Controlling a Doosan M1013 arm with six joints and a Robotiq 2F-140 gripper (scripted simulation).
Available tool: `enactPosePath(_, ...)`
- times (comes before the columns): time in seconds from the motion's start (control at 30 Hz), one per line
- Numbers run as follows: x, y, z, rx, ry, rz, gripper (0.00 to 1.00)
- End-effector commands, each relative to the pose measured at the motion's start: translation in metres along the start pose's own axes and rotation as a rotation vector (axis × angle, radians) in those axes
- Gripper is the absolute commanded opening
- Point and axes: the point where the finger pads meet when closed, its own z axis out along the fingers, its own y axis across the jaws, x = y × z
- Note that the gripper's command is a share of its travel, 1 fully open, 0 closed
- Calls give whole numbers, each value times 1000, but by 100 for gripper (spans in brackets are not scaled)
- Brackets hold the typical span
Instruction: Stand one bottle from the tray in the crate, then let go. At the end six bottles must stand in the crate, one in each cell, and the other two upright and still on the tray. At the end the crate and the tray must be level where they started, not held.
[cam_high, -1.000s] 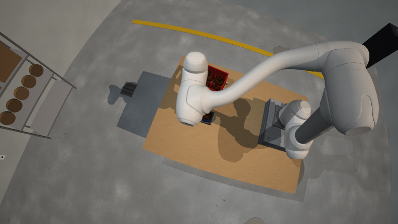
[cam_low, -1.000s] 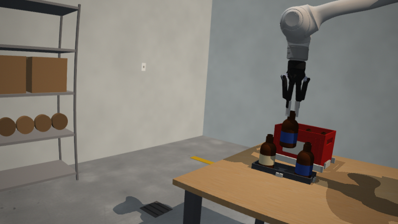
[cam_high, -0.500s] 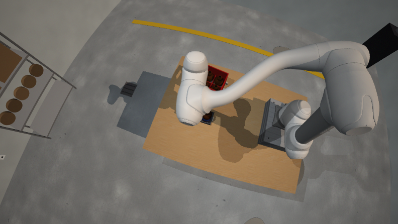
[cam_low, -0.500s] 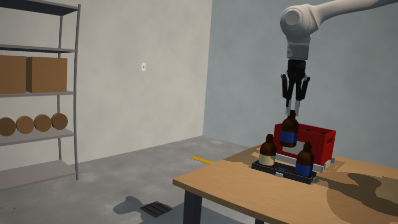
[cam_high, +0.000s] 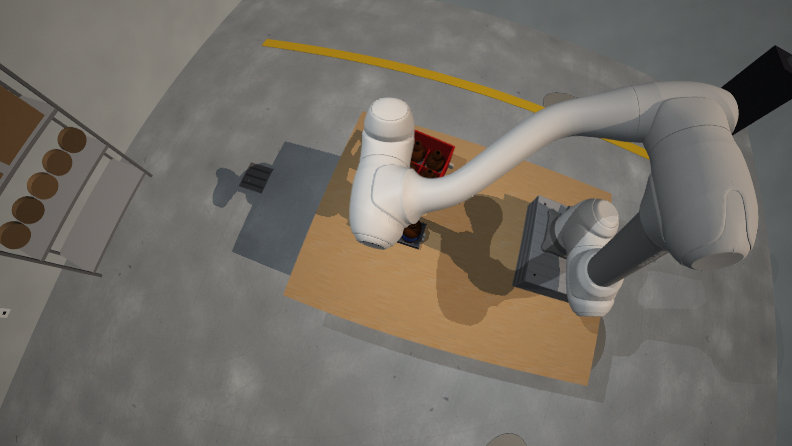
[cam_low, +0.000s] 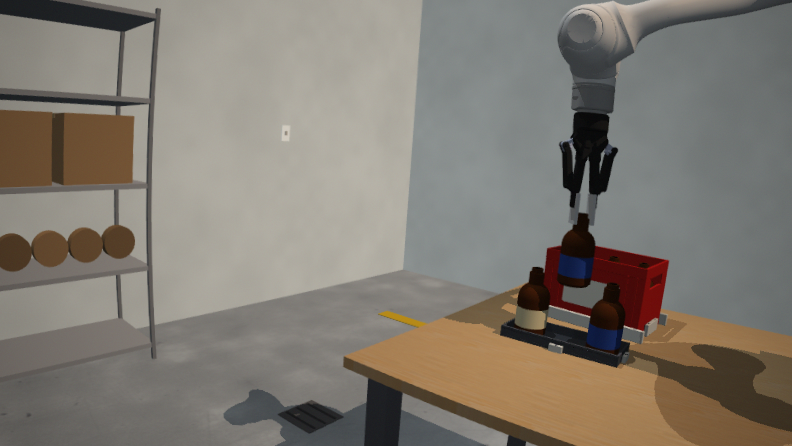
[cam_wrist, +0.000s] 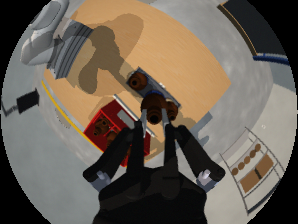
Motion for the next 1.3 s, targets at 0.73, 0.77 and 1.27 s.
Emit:
enactPosePath(0.73, 0, 0, -21, 0, 0, 0, 0)
enactPosePath(0.77, 0, 0, -22, 0, 0, 0, 0)
enactPosePath(1.27, 0, 0, -24, 0, 0, 0, 0)
